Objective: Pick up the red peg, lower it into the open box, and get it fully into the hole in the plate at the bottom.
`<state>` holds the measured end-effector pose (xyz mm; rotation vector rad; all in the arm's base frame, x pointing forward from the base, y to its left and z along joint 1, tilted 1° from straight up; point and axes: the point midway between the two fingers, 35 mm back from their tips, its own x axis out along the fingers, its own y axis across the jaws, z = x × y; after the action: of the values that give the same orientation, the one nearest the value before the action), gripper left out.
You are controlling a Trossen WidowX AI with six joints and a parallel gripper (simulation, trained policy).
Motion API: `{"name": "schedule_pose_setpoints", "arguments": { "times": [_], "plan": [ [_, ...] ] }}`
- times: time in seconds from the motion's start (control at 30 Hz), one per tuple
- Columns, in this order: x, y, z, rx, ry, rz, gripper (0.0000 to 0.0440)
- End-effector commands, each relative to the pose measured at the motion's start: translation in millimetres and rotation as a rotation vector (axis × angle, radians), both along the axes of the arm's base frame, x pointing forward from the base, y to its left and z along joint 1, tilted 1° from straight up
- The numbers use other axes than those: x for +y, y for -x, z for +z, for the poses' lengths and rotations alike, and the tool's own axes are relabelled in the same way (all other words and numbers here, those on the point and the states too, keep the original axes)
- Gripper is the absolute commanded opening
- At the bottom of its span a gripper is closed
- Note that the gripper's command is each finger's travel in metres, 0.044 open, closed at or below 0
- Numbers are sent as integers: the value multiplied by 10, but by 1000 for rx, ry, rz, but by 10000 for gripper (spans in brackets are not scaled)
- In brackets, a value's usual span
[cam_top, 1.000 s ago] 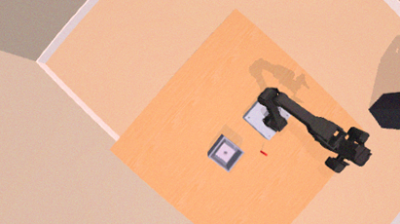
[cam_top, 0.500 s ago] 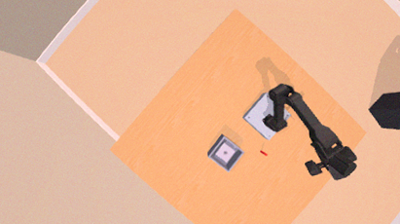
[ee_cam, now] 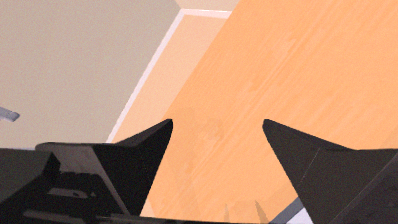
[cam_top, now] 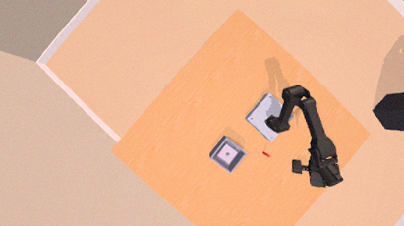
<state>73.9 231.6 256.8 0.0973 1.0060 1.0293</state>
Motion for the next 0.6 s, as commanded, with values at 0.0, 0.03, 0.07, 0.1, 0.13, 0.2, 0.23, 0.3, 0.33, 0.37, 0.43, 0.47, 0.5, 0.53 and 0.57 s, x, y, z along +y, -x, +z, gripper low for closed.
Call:
{"name": "schedule_pose_setpoints", "arguments": {
  "times": [0.0, 0.03, 0.07, 0.1, 0.13, 0.2, 0.23, 0.3, 0.33, 0.37, 0.43, 0.47, 0.5, 0.53, 0.57],
  "plan": [
    [-58, -171, -203, 63, 67, -119, 440],
    [-76, -210, -239, 77, 79, -149, 440],
    [-96, -249, -276, 91, 91, -178, 440],
    [-117, -286, -312, 106, 103, -208, 440],
    [-138, -323, -348, 120, 115, -238, 440],
    [-183, -392, -420, 149, 137, -297, 440],
    [-207, -425, -455, 164, 148, -327, 440],
    [-257, -488, -527, 193, 171, -386, 440],
    [-283, -517, -563, 208, 182, -416, 440],
    [-309, -546, -599, 223, 193, -445, 440],
    [-363, -599, -671, 252, 214, -504, 440],
    [-390, -623, -707, 267, 225, -534, 440],
    [-418, -646, -744, 282, 236, -563, 440],
    [-446, -668, -780, 298, 247, -593, 440],
    [-474, -689, -817, 313, 259, -622, 440]
  ]
}}
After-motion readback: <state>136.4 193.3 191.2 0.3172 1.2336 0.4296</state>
